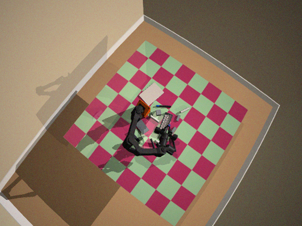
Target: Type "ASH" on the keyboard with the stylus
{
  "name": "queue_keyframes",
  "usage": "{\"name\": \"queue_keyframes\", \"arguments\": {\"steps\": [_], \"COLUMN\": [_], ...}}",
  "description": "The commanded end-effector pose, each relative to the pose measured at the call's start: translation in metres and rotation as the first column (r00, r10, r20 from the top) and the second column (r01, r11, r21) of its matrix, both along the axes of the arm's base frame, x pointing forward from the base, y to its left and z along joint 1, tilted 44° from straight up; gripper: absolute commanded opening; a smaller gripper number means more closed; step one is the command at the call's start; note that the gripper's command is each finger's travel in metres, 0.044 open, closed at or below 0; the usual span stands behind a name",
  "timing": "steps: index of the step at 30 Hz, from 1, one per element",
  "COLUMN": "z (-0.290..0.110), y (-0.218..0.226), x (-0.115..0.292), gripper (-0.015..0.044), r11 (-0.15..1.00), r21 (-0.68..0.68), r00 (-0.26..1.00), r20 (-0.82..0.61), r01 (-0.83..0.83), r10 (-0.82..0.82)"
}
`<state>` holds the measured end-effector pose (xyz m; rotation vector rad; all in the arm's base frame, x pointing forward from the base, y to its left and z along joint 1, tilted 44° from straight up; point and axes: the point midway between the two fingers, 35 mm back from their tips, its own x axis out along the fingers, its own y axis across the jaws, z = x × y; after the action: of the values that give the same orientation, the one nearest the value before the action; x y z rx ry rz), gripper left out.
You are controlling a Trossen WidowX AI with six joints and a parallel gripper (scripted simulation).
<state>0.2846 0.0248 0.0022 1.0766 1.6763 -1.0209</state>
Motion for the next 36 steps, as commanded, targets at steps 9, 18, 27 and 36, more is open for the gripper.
{"name": "queue_keyframes", "arguments": {"steps": [9,18,27,36], "z": [-0.0145,-0.0145,-0.0167,-0.0185], "y": [-0.0113,-0.0113,-0.0124,-0.0141], "x": [-0.0021,-0.0021,-0.0027,-0.0026], "gripper": [0.0000,0.0000,0.0081,0.0081], "r11": [1.000,1.000,1.000,1.000], "r21": [0.002,0.002,0.002,0.002], "r00": [1.000,1.000,1.000,1.000], "r20": [-0.012,-0.012,-0.012,-0.012], "r01": [0.004,0.004,0.004,0.004], "r10": [-0.004,-0.004,-0.004,-0.004]}}
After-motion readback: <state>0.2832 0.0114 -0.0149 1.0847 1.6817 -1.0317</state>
